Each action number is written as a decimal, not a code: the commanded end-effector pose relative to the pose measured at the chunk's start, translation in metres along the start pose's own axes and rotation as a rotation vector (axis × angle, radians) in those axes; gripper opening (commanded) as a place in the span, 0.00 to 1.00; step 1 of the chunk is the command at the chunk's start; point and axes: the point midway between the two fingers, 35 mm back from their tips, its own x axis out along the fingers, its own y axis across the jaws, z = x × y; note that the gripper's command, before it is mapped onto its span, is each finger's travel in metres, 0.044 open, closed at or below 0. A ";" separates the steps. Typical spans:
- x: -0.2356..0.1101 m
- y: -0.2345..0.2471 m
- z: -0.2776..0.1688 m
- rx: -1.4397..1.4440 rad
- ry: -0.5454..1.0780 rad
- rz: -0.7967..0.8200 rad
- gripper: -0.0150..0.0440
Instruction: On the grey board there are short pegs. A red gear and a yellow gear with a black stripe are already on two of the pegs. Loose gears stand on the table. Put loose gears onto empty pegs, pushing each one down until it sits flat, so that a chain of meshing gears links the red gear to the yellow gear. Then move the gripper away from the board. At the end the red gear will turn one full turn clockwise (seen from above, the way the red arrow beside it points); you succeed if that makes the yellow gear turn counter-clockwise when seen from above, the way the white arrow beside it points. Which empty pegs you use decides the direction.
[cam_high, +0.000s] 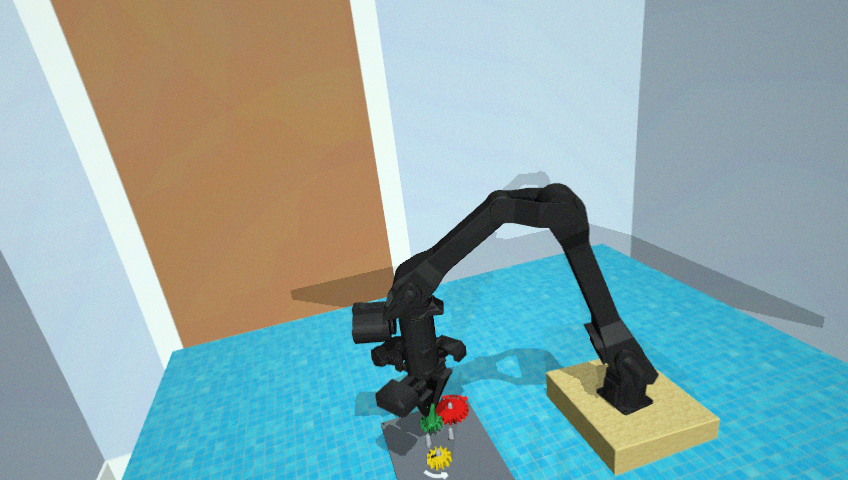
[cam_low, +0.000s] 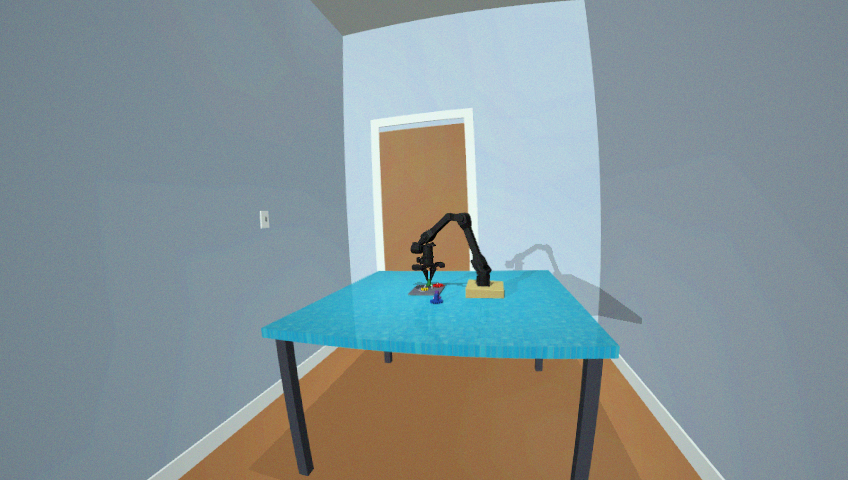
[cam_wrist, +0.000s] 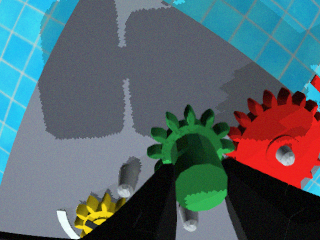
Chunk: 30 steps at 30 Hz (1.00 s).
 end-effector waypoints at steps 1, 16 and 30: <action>0.001 -0.001 0.000 0.033 0.000 -0.003 0.25; 0.003 0.000 -0.001 -0.312 0.001 -0.002 0.25; 0.006 0.000 0.000 -0.352 0.001 -0.002 0.25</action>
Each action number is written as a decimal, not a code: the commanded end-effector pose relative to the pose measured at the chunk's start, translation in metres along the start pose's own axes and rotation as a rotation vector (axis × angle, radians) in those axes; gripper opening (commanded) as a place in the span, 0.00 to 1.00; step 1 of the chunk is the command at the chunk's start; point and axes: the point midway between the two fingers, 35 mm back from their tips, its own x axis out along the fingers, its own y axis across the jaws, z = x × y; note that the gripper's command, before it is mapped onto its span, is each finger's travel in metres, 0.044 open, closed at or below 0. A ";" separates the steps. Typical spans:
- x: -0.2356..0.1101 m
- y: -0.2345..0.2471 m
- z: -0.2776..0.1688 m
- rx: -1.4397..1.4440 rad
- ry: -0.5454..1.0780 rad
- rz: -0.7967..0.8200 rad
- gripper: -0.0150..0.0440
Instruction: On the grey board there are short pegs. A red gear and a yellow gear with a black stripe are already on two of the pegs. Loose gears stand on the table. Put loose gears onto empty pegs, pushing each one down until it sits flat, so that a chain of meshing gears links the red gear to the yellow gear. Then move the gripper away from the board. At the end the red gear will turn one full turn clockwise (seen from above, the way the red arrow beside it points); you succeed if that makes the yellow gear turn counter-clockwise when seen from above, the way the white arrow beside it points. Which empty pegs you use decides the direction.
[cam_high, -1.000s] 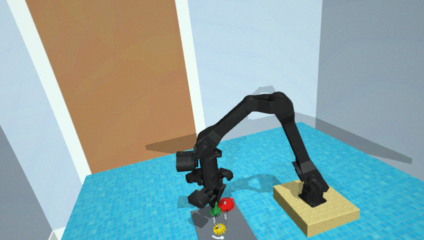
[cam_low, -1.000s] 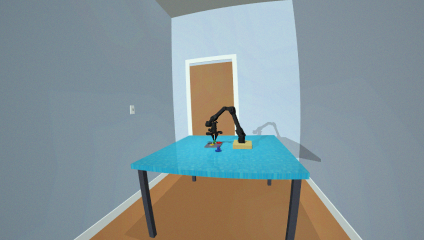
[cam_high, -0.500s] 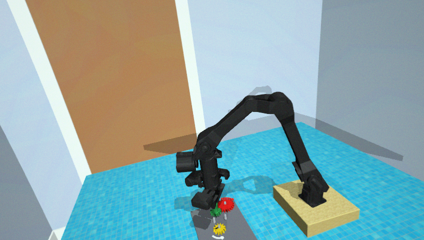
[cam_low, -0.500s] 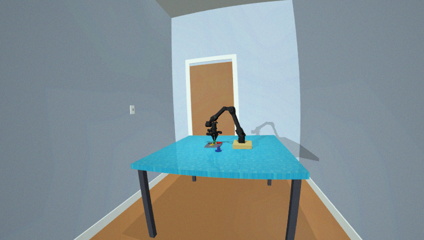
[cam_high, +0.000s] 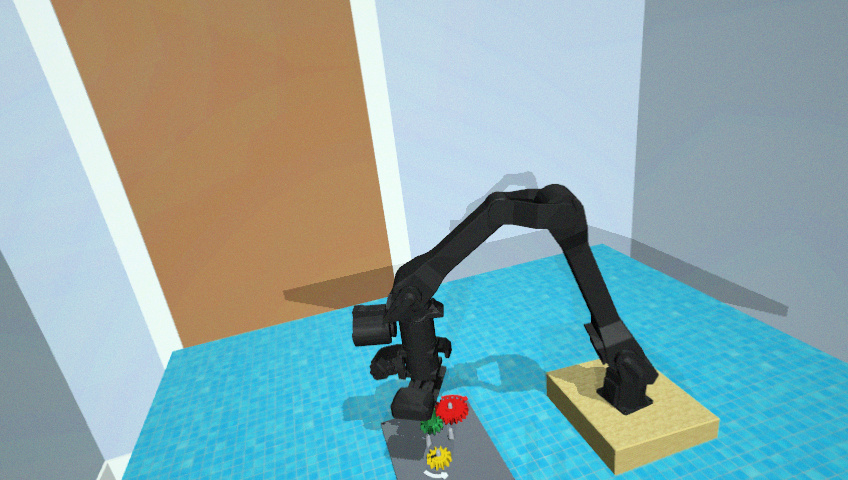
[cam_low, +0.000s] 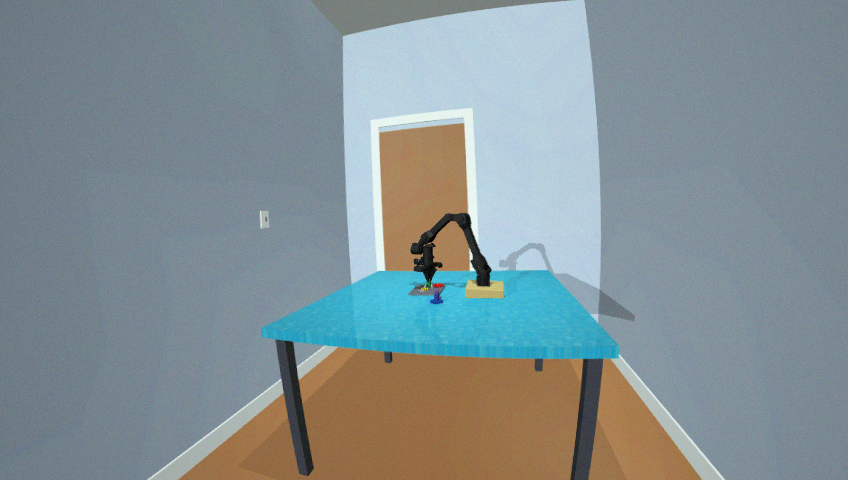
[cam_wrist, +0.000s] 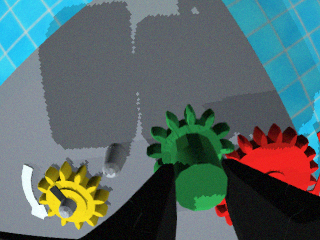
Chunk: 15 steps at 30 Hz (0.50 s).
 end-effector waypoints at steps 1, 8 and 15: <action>0.001 0.000 0.000 0.066 -0.001 -0.001 0.25; 0.002 0.000 -0.001 0.256 -0.001 -0.001 0.25; 0.003 -0.001 0.000 0.442 -0.001 -0.001 0.25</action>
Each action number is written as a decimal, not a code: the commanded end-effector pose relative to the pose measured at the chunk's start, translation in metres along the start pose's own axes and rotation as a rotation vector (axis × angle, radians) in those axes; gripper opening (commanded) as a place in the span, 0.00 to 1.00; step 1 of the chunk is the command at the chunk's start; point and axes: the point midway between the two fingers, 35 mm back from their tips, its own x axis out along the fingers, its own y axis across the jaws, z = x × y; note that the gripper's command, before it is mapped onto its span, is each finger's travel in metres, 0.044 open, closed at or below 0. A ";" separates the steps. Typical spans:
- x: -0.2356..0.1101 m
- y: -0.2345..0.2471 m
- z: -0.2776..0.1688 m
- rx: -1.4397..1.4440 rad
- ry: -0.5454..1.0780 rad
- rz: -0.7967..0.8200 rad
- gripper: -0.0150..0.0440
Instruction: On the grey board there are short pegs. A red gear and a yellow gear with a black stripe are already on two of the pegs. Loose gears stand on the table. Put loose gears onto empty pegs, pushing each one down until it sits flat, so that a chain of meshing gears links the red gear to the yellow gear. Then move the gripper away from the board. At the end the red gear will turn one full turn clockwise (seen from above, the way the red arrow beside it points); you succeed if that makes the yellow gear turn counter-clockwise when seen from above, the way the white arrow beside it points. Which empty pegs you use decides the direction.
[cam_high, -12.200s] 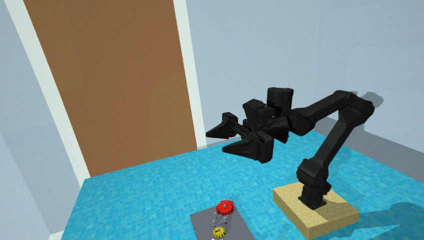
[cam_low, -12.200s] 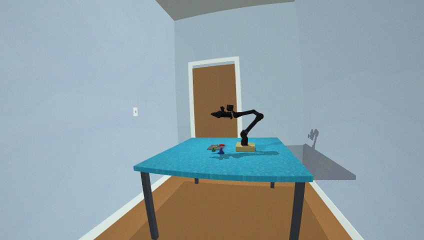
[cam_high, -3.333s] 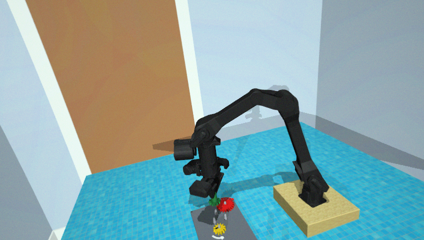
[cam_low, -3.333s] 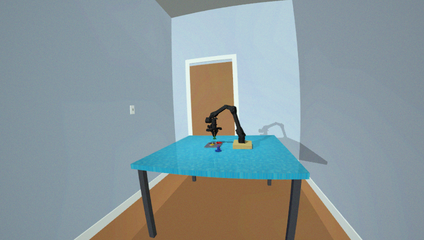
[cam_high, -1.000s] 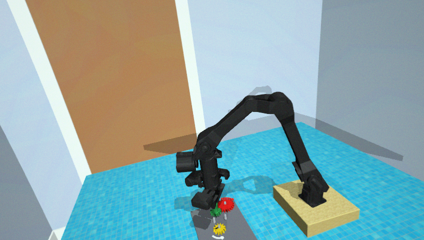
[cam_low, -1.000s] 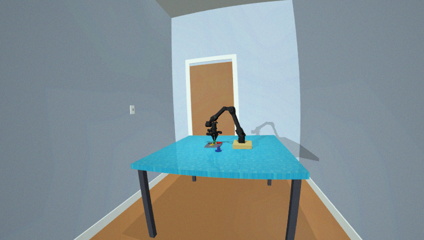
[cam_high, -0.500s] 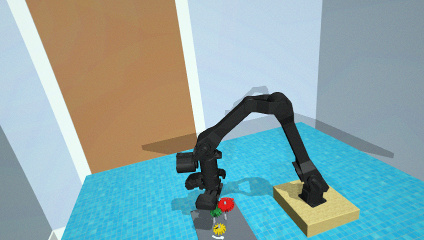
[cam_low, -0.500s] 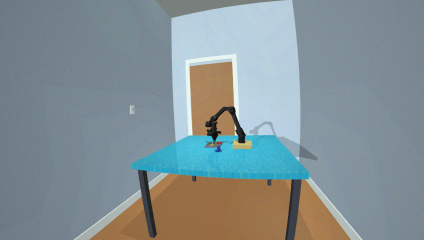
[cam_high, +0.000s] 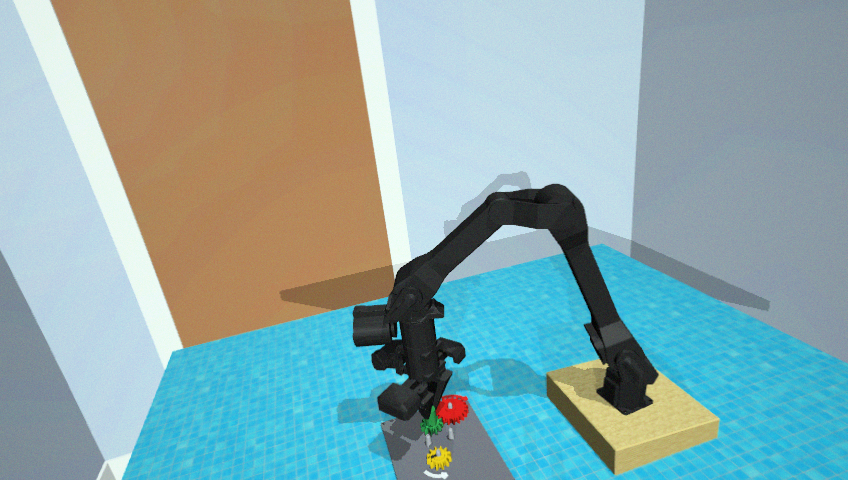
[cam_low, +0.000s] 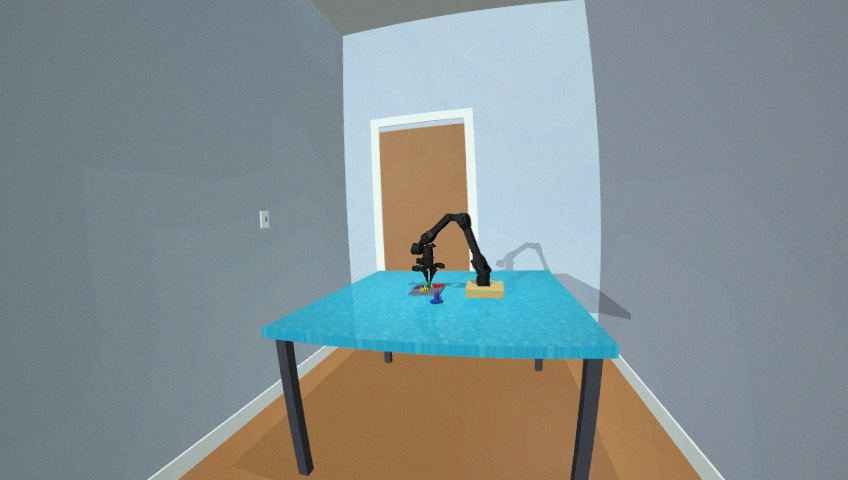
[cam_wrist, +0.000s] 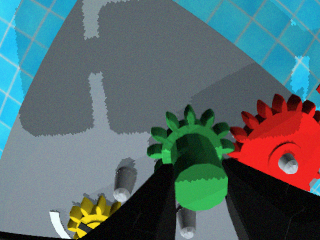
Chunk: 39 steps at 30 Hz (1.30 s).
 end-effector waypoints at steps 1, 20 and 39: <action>0.001 0.000 0.000 0.101 0.000 0.000 0.25; -0.002 0.000 -0.001 -0.146 0.001 0.000 0.49; -0.043 0.038 -0.066 -0.284 0.003 0.003 0.76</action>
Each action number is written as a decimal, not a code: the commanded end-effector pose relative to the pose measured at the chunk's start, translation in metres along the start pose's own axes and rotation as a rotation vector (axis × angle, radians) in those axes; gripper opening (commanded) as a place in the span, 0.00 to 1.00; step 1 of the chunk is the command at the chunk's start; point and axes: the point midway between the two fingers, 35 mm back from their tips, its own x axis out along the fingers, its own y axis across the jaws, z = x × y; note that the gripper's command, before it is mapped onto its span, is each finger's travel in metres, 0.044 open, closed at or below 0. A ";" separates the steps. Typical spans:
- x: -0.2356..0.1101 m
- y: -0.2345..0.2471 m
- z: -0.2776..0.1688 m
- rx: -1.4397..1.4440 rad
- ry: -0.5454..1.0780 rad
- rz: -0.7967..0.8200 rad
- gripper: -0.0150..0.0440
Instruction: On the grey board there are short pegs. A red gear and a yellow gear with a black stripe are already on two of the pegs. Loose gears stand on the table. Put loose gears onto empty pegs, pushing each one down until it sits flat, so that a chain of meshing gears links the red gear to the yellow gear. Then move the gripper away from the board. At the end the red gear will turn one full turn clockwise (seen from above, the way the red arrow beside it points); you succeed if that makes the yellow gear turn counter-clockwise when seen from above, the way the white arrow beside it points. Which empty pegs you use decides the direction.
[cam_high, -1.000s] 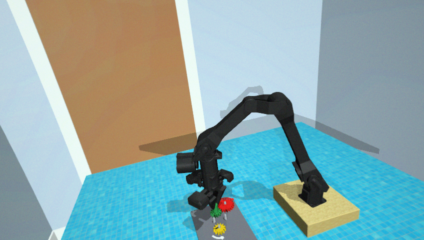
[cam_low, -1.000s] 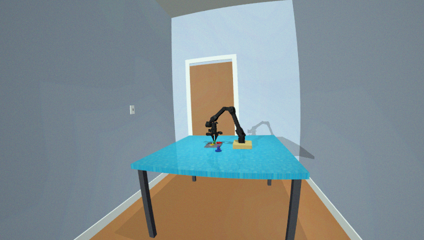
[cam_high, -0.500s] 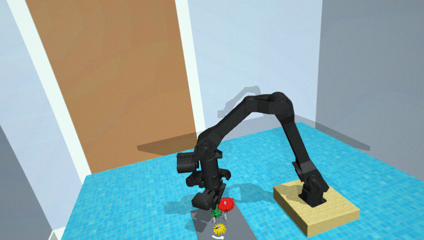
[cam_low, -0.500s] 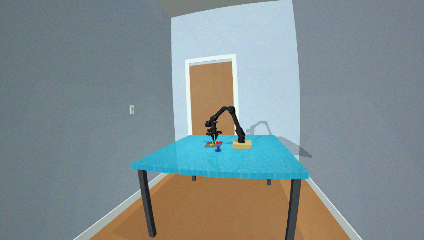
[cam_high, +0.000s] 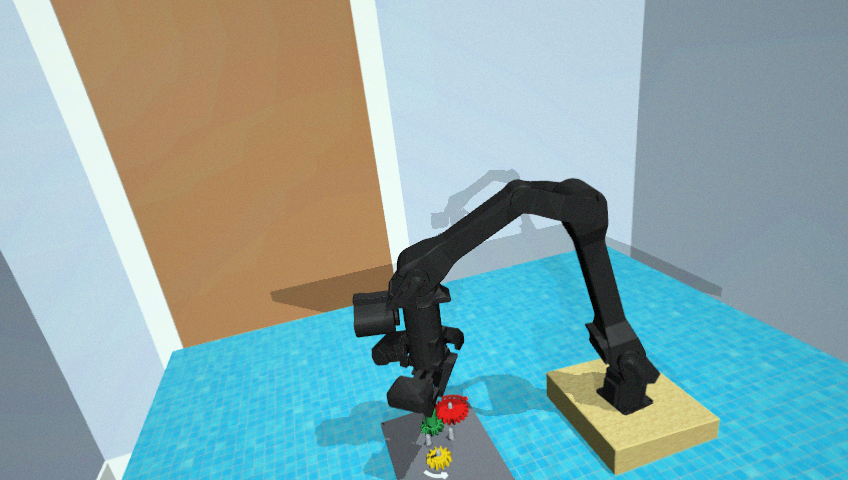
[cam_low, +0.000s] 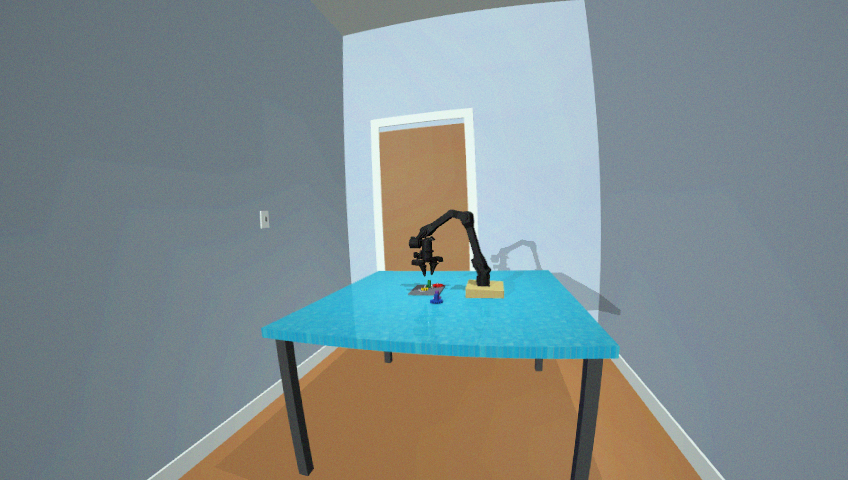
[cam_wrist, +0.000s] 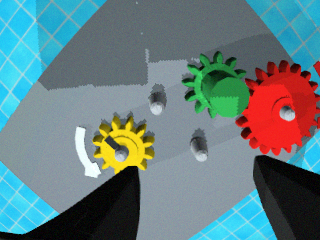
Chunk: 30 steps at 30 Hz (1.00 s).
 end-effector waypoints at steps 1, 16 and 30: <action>-0.001 0.038 -0.049 -0.115 0.005 0.004 0.80; 0.002 0.085 -0.185 -0.402 0.017 0.012 1.00; 0.027 0.085 -0.184 -0.402 0.017 0.012 1.00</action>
